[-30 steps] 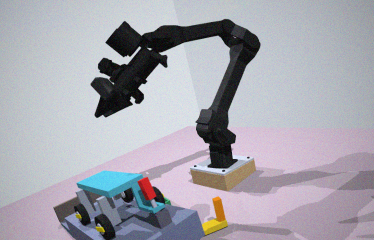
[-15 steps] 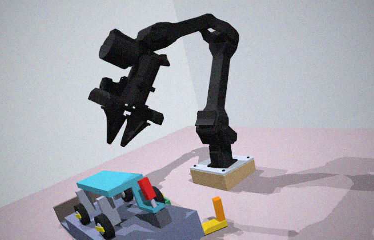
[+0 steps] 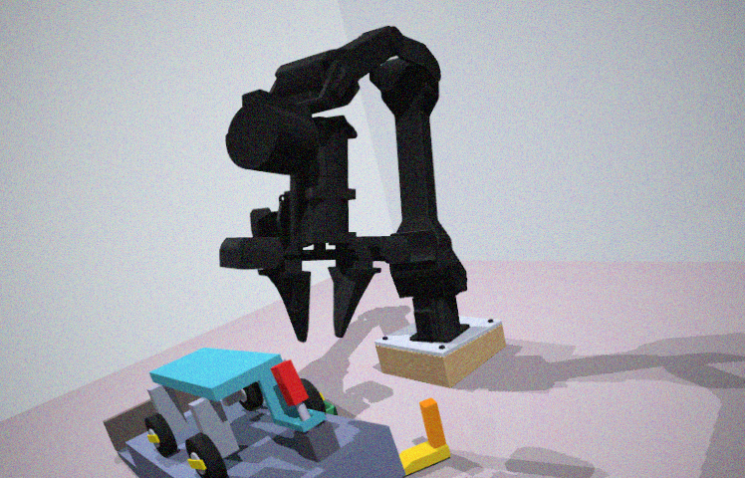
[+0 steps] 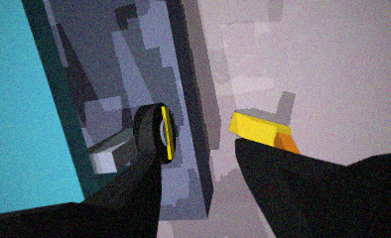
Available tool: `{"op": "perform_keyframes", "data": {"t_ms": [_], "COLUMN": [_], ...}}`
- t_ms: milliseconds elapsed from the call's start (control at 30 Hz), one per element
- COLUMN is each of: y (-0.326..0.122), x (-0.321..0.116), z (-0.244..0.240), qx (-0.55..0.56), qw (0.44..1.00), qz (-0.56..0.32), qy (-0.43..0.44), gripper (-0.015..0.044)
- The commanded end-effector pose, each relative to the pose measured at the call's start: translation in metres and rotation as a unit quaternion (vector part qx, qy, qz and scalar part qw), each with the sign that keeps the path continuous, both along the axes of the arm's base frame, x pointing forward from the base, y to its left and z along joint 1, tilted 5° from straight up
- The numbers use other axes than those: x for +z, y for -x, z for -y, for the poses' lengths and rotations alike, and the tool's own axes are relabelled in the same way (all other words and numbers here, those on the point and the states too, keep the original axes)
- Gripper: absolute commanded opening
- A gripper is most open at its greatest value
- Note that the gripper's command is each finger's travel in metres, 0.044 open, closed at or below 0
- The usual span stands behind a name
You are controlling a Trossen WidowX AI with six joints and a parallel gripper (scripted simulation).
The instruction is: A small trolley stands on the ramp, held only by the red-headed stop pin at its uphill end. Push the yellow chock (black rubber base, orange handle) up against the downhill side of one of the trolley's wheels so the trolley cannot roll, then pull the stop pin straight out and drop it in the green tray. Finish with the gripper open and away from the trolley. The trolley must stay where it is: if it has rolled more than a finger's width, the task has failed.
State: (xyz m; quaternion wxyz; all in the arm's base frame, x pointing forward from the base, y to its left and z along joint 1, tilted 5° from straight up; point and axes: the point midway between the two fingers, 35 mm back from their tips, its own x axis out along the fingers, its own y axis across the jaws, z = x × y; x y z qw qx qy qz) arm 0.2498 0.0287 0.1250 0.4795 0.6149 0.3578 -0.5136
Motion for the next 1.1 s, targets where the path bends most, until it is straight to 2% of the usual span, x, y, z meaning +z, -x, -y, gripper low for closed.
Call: {"op": "perform_keyframes", "data": {"t_ms": [0, 300, 500, 900, 1067], "y": [0.008, 0.038, 0.038, 0.041, 0.041], "x": [-0.008, -0.023, -0.025, -0.065, -0.068], "z": [-0.023, -0.073, -0.074, -0.075, -0.075], "qx": [-0.043, -0.159, -0.161, -0.161, -0.161], "qw": [0.998, 0.977, 0.976, 0.976, 0.976], "qz": [-0.038, -0.134, -0.136, -0.136, -0.136], "qy": [-0.027, -0.049, -0.049, -0.049, -0.049], "gripper": [0.019, 0.019, 0.019, 0.019, 0.019]}}
